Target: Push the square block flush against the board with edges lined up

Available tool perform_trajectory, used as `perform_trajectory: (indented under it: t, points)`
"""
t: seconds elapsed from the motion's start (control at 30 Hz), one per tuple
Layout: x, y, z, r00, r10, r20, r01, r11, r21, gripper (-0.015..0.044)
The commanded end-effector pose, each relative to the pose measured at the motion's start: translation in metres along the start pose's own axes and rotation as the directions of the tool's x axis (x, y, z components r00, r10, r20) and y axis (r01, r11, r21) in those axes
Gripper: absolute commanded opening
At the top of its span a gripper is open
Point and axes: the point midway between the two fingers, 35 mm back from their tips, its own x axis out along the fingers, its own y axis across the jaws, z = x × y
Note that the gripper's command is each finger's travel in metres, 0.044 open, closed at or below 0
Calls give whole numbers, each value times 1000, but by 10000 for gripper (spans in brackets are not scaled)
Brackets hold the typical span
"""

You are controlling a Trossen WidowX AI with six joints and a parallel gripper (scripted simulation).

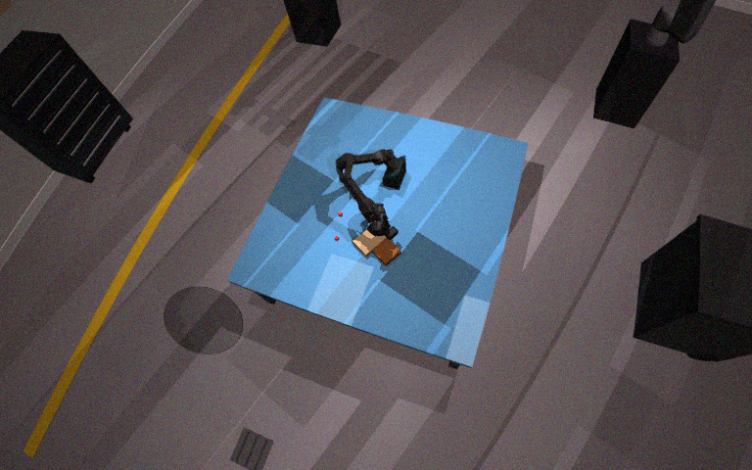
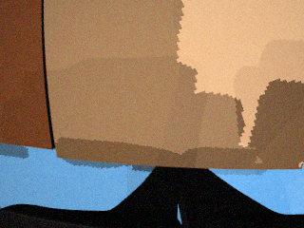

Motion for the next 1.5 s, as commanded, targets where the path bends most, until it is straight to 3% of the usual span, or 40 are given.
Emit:
perform_trajectory:
  t: [0.0,1.27,1.47]
  points:
    - [0,0,9,1000,-1,5,1,1000,1,0]
    - [0,1,-43,1000,0,3,0,1000,0,0]
    - [-55,1,-38,1000,1,2,-1,1000,0,0]
